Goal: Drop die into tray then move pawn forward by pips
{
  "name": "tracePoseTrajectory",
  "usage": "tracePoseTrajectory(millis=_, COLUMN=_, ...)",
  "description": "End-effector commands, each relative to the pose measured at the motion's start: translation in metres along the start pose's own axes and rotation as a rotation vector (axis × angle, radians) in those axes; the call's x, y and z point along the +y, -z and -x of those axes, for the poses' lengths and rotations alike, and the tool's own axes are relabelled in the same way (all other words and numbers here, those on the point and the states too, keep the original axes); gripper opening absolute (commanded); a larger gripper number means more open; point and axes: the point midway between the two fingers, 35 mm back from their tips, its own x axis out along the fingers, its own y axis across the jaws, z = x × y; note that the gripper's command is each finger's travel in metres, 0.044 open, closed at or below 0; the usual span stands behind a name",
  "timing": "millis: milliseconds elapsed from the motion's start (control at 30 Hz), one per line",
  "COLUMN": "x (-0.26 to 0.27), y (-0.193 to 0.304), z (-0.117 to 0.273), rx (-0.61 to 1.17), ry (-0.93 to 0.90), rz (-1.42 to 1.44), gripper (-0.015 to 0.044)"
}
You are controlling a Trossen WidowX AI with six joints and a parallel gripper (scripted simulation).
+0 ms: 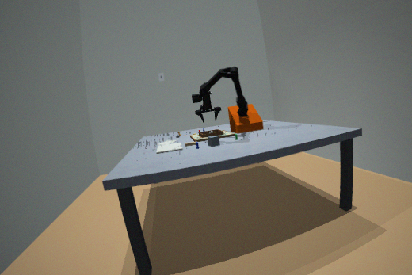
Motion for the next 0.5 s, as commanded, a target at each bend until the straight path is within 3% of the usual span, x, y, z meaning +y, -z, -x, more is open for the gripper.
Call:
tracePoseTrajectory(millis=0, x=0.001, y=0.000, z=0.000, rx=-0.009, ry=0.003, rz=0.014, gripper=0.0414)
tracePoseTrajectory(millis=267, x=0.032, y=-0.044, z=-0.007, rx=0.002, ry=-0.015, rz=0.668, gripper=0.0204)
tracePoseTrajectory(millis=467, x=0.052, y=-0.079, z=-0.019, rx=0.015, ry=-0.041, rz=1.208, gripper=0.0200)
